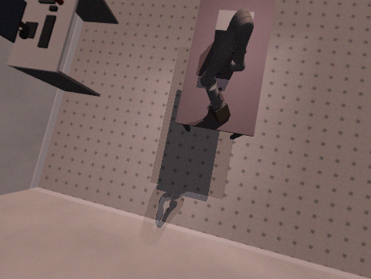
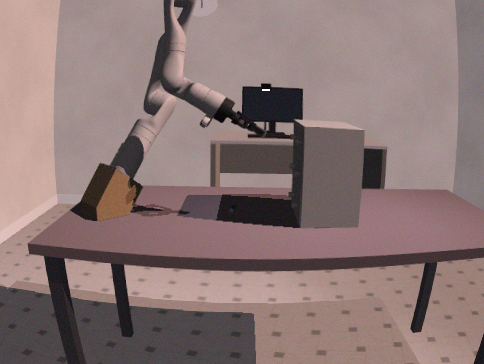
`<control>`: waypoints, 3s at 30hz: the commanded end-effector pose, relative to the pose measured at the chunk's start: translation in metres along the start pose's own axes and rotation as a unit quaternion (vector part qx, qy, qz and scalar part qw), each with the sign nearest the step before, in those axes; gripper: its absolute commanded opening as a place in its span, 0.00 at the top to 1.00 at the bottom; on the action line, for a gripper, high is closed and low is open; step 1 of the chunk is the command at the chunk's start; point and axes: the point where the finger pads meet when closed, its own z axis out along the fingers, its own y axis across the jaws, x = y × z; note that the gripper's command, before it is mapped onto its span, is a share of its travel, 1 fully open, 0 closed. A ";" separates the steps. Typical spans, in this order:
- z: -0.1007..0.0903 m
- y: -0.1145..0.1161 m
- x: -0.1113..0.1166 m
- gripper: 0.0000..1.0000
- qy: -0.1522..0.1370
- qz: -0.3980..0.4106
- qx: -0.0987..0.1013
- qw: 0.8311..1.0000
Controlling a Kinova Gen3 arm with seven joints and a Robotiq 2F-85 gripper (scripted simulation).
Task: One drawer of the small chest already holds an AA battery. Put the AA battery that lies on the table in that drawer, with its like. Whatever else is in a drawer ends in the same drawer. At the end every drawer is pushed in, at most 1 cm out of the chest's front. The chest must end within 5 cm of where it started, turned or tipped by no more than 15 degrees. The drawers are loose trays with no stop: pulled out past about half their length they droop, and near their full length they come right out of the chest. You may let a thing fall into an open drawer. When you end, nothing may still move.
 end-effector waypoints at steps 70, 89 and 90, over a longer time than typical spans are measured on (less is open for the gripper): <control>0.068 0.002 -0.014 0.67 -0.003 0.006 -0.003 1.000; 0.068 0.002 -0.014 0.67 -0.003 0.006 -0.003 1.000; 0.068 0.002 -0.014 0.67 -0.003 0.006 -0.003 1.000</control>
